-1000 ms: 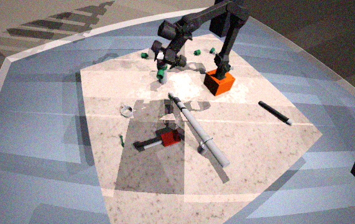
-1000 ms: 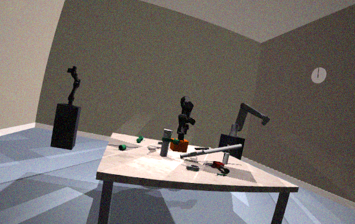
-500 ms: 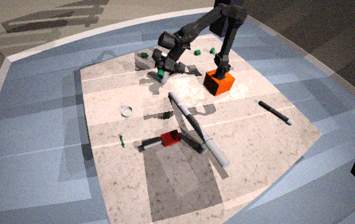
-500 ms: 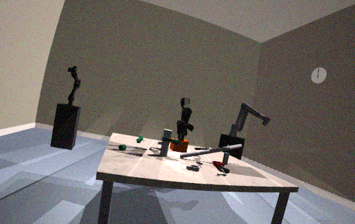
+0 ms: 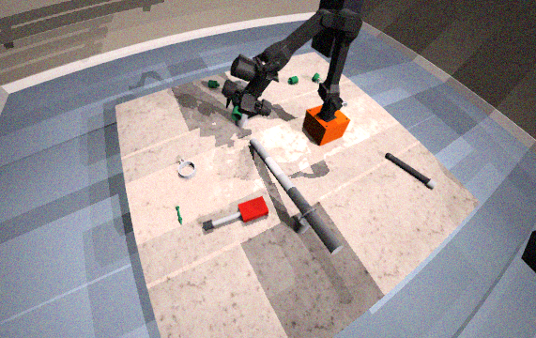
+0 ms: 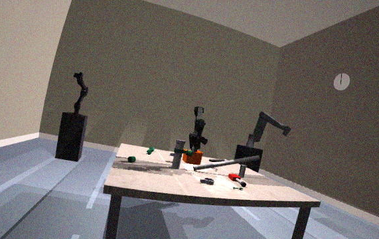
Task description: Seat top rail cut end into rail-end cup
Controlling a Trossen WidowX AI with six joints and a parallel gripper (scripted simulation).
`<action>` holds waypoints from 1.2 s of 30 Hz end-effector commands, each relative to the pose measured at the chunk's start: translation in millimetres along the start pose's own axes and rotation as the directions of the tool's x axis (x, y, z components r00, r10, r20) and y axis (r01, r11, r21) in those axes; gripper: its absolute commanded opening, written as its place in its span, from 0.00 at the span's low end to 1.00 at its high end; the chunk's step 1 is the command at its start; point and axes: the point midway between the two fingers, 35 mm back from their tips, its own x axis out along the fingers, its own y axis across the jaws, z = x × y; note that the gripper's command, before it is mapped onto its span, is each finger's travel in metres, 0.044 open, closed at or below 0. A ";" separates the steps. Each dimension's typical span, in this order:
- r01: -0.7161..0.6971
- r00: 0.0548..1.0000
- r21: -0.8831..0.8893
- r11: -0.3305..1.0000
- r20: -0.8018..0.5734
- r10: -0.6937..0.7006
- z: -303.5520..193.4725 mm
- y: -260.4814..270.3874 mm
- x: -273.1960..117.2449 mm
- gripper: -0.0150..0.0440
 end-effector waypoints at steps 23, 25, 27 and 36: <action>0.001 1.000 -0.002 1.000 0.002 -0.001 -0.9 1.6 44.4 1.00; 0.001 1.000 -0.002 1.000 0.002 -0.001 -1.0 1.9 47.3 1.00; 0.001 1.000 -0.002 1.000 0.002 -0.001 -1.1 2.0 48.4 1.00; 0.001 1.000 -0.002 1.000 0.002 -0.001 -1.1 2.0 48.4 0.60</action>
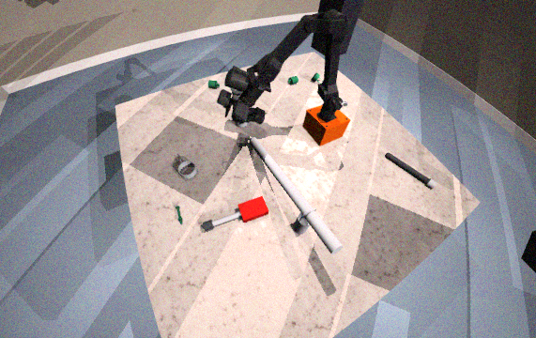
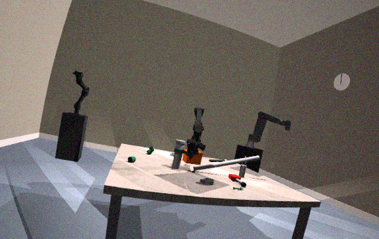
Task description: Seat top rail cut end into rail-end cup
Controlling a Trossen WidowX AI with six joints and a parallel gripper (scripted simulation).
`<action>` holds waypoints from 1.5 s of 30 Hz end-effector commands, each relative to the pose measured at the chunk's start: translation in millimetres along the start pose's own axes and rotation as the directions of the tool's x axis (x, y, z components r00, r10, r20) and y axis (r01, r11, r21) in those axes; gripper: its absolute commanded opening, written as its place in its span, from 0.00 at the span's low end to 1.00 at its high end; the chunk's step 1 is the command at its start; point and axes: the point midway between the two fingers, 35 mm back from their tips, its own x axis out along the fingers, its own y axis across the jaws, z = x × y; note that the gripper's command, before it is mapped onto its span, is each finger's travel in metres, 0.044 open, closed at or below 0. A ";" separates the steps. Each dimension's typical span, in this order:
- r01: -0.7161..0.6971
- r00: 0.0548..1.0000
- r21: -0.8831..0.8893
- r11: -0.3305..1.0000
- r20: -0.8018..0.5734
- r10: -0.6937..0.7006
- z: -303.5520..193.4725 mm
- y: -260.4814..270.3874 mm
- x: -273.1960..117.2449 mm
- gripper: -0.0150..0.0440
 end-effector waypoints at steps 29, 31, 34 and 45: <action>0.004 0.997 -0.143 0.990 0.083 0.007 -1.1 13.2 -6.4 0.25; 0.006 0.995 -0.165 0.986 0.095 0.010 -1.6 15.2 -7.5 0.25; 0.009 0.994 -0.195 0.981 0.112 0.013 -2.2 18.1 -9.1 0.25; 0.018 0.989 -0.261 0.965 0.149 0.022 -4.2 24.2 -12.4 0.25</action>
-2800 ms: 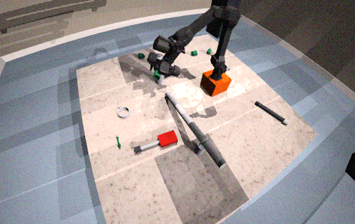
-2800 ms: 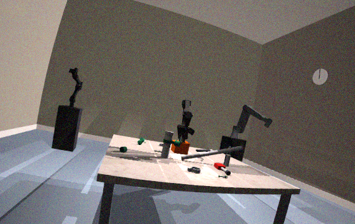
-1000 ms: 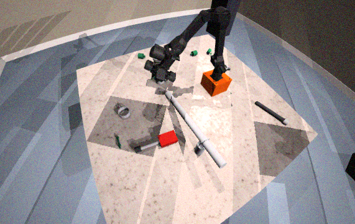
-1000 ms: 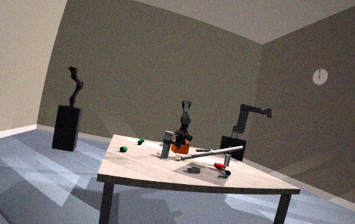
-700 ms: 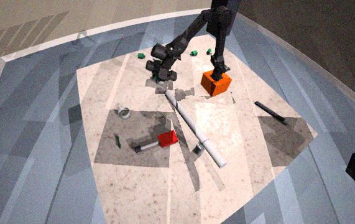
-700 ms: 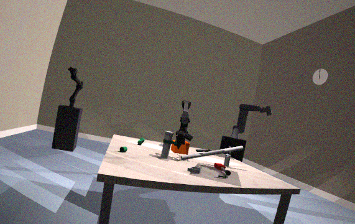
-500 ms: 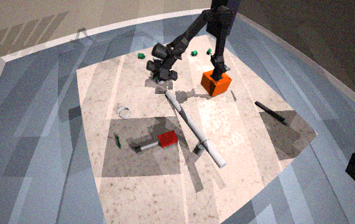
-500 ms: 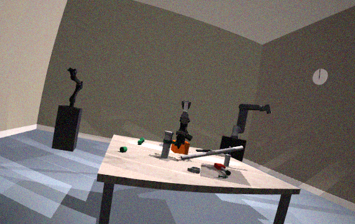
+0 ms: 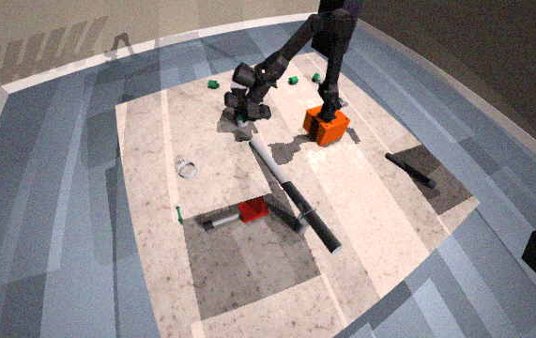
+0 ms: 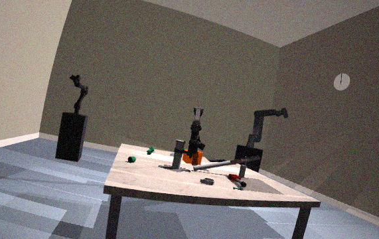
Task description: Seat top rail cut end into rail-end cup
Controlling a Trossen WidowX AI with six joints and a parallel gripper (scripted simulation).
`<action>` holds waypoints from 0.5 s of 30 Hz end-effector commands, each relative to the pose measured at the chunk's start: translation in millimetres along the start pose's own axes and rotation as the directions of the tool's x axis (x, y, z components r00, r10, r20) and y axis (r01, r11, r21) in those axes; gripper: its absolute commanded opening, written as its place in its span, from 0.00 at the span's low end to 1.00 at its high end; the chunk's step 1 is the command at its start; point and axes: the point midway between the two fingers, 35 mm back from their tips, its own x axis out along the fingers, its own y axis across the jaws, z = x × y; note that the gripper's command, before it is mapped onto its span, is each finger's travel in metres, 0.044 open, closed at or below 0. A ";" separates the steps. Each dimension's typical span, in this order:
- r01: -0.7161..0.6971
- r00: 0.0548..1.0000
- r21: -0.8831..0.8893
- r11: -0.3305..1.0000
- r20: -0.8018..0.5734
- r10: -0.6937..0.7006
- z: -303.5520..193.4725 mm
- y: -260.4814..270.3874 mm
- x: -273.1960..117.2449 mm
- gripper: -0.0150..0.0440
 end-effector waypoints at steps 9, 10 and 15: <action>0.003 0.999 -0.098 0.995 0.053 0.002 -0.8 9.0 -5.7 0.25; 0.004 0.998 -0.101 0.995 0.055 0.002 -0.8 9.3 -5.9 0.25; 0.004 0.998 -0.120 0.993 0.066 0.004 -1.2 11.0 -6.8 0.25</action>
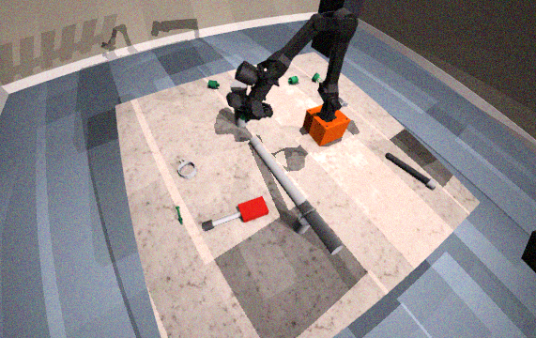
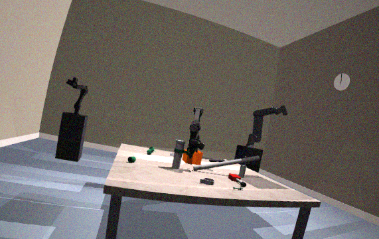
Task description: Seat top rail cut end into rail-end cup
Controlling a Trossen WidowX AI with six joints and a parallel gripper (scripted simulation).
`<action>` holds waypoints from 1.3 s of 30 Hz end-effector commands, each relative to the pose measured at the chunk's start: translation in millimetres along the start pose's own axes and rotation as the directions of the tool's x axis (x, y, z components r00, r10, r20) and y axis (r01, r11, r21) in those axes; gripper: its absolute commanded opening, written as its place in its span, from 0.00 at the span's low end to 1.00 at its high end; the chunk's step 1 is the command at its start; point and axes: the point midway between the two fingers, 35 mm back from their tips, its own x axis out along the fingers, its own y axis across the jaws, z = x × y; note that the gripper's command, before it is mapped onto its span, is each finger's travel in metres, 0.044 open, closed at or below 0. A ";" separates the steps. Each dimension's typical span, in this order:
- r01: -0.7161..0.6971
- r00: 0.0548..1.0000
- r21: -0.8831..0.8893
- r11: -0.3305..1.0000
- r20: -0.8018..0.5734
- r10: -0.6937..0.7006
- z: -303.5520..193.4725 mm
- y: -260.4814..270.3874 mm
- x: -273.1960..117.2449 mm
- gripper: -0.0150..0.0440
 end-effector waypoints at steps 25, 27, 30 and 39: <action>0.007 0.996 -0.161 0.987 0.089 0.007 -1.9 14.9 -9.1 0.25; 0.006 0.996 -0.153 0.988 0.085 0.007 -1.7 14.2 -8.7 0.25; 0.005 0.997 -0.139 0.990 0.076 0.005 -1.4 12.8 -7.9 0.25; 0.004 0.998 -0.115 0.993 0.063 0.003 -1.0 10.6 -6.7 0.25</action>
